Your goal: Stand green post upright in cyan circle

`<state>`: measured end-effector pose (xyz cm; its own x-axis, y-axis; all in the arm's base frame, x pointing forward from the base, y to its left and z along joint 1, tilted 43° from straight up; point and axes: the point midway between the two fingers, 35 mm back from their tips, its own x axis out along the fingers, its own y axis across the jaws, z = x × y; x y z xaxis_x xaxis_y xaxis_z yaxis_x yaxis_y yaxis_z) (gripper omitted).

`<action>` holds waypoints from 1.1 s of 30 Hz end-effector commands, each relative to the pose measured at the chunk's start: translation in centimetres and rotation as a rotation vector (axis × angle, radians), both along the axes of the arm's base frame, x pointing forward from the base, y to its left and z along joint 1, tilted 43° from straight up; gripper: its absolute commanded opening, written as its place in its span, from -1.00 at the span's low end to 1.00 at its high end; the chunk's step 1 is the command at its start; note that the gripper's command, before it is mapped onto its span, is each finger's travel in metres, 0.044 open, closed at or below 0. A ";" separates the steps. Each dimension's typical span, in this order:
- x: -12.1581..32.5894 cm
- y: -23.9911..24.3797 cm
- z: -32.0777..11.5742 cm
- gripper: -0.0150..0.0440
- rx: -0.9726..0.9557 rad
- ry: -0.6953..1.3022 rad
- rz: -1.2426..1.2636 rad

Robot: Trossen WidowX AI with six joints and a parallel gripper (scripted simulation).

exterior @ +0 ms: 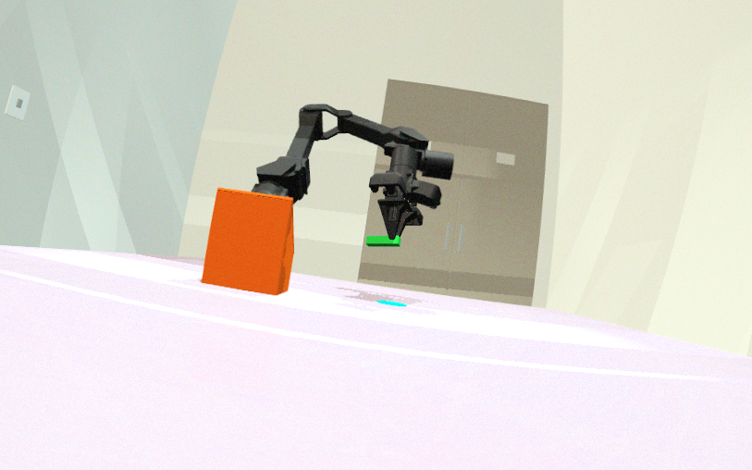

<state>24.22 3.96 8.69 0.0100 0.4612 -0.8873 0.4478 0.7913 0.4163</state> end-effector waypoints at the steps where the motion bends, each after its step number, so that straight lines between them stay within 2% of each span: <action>1: -0.2 0.0 -0.3 -0.42 -0.036 -0.002 -0.005; 33: -0.6 0.1 -1.7 -0.42 -0.237 -0.062 -0.022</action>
